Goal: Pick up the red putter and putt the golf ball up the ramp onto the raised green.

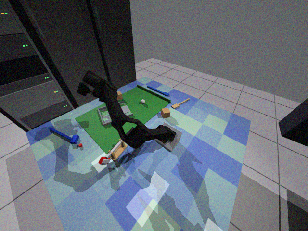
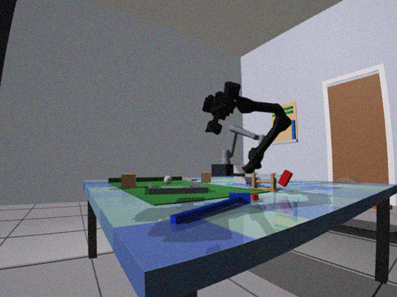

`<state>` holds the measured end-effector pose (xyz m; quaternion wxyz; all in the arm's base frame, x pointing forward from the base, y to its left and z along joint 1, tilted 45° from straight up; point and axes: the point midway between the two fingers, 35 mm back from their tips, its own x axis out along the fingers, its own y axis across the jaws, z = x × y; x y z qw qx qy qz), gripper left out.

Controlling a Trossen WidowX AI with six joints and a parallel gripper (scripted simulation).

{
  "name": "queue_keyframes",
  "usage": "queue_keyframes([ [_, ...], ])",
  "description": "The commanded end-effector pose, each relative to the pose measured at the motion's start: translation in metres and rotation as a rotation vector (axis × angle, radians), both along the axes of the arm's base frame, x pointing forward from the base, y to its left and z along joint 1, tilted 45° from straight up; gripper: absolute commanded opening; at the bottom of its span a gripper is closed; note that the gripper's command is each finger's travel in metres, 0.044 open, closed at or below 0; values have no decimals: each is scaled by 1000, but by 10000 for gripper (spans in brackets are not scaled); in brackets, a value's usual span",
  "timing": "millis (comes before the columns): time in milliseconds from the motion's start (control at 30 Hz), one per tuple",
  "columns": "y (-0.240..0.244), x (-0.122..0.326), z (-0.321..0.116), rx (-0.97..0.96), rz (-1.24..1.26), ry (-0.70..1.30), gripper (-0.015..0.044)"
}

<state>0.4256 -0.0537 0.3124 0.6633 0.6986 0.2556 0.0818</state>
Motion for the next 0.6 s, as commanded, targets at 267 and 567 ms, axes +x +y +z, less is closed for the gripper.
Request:
queue_keyframes([
  [267, 25, -48, -109, -752, 535, -177, 440],
  [567, 41, -82, -141, -944, 826, -347, 440],
])
